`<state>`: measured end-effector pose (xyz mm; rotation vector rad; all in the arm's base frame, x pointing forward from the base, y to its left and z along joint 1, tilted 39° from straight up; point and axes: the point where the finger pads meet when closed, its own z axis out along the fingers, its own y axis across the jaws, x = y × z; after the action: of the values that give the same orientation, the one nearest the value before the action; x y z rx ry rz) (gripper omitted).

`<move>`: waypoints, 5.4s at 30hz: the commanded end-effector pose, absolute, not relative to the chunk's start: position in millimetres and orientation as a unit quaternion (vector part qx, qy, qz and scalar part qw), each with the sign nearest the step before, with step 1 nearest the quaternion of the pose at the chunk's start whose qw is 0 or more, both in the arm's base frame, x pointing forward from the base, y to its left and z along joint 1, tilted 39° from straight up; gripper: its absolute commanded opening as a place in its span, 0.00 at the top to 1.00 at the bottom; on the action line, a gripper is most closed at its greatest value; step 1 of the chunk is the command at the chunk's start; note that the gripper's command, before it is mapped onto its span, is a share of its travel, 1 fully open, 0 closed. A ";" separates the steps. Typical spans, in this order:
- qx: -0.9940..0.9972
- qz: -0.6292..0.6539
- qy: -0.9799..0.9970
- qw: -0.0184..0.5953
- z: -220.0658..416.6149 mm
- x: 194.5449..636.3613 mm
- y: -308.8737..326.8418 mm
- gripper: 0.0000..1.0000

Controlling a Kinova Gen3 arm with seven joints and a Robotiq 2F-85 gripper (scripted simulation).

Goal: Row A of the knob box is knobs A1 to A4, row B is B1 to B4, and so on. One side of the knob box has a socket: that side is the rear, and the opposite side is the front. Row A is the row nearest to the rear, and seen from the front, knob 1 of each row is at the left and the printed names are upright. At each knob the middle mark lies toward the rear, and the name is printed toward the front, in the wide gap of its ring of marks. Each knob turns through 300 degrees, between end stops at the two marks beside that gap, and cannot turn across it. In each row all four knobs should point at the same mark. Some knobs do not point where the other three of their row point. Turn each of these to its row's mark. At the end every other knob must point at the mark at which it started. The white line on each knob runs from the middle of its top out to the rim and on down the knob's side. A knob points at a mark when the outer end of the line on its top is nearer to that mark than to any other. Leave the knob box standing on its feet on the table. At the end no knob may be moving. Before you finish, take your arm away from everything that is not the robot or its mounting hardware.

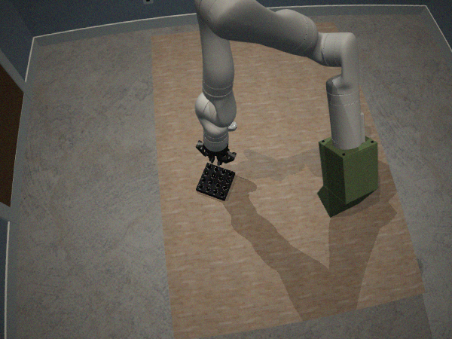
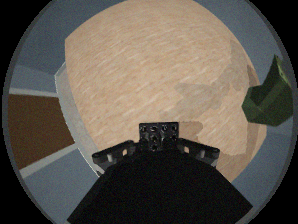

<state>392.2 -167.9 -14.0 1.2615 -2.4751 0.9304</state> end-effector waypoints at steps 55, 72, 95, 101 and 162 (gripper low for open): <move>0.428 0.316 -0.840 0.107 -46.7 396.2 -194.1 0.81; 0.428 0.316 -0.840 0.107 -46.7 396.2 -194.1 0.81; 0.428 0.316 -0.840 0.107 -47.1 396.3 -194.4 0.81; 0.428 0.316 -0.840 0.107 -49.5 396.6 -196.4 0.81; 0.428 0.316 -0.840 0.107 -57.5 397.5 -202.8 0.92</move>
<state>397.1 -203.3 -57.8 1.2594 -2.4727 0.9311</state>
